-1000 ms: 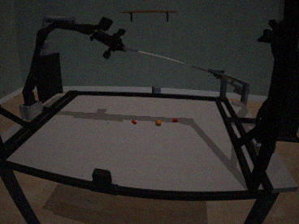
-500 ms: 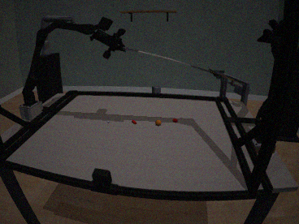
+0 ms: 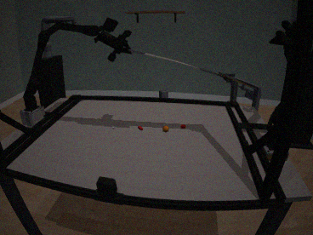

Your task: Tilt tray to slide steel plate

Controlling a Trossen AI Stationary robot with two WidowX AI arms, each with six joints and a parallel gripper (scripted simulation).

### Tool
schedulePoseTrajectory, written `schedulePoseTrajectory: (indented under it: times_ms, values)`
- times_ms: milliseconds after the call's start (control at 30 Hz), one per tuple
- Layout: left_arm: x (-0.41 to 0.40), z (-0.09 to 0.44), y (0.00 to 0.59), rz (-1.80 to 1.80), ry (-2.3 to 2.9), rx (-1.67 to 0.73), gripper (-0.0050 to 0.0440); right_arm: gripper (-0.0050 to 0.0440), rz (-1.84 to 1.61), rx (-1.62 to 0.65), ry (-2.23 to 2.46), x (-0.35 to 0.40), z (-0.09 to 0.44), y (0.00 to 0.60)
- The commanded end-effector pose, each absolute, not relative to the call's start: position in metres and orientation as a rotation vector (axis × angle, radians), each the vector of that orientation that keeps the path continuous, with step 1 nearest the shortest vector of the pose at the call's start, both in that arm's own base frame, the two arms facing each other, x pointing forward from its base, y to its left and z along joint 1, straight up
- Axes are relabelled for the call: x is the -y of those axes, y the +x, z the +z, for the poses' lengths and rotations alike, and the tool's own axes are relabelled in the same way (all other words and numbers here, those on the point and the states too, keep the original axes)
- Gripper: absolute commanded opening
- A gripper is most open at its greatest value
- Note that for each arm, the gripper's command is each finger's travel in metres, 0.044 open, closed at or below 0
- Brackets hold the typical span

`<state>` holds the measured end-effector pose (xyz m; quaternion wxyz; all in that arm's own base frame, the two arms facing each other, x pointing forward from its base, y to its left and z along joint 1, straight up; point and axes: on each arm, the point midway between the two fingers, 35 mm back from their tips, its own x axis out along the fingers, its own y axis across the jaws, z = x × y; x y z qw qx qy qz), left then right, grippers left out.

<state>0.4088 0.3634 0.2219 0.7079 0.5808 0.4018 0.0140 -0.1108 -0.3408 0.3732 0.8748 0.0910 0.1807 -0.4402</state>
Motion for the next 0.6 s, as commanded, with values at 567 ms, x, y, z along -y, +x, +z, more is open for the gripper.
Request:
schedulePoseTrajectory:
  times_ms: [567]
  values:
    - [-0.368, 0.256, 0.414, 0.084, 1.319, -0.854, 0.0000, 0.0440, -0.918, -0.376, 0.189, 0.341, 0.373, -0.111]
